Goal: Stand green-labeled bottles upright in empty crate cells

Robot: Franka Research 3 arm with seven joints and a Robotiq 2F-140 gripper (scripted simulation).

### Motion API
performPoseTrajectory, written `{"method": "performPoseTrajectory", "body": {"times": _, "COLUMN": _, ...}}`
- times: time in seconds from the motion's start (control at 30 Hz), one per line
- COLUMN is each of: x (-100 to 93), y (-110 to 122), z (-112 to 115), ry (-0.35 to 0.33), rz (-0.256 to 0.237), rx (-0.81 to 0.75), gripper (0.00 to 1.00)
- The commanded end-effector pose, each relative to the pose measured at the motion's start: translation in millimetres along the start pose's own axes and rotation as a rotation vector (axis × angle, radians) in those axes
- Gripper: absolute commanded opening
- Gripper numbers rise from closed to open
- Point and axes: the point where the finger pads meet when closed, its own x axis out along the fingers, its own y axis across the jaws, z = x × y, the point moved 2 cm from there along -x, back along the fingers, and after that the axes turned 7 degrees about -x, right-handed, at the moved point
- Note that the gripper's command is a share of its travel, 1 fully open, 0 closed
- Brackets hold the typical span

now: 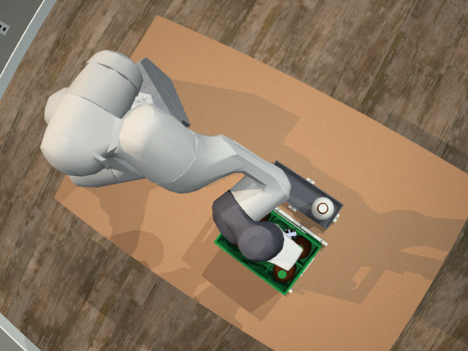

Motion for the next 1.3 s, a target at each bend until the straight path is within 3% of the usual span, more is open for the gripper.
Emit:
{"method": "performPoseTrajectory", "body": {"times": 0.0, "x": -6.4, "y": 2.7, "z": 4.1, "ry": -0.014, "rz": 0.007, "rx": -0.002, "gripper": 0.38}}
{"method": "performPoseTrajectory", "body": {"times": 0.67, "x": -48.8, "y": 2.4, "z": 3.5, "ry": -0.014, "rz": 0.007, "rx": -0.002, "gripper": 0.38}}
{"method": "performPoseTrajectory", "body": {"times": 1.27, "x": -60.2, "y": 2.3, "z": 3.3, "ry": -0.014, "rz": 0.007, "rx": -0.002, "gripper": 0.38}}
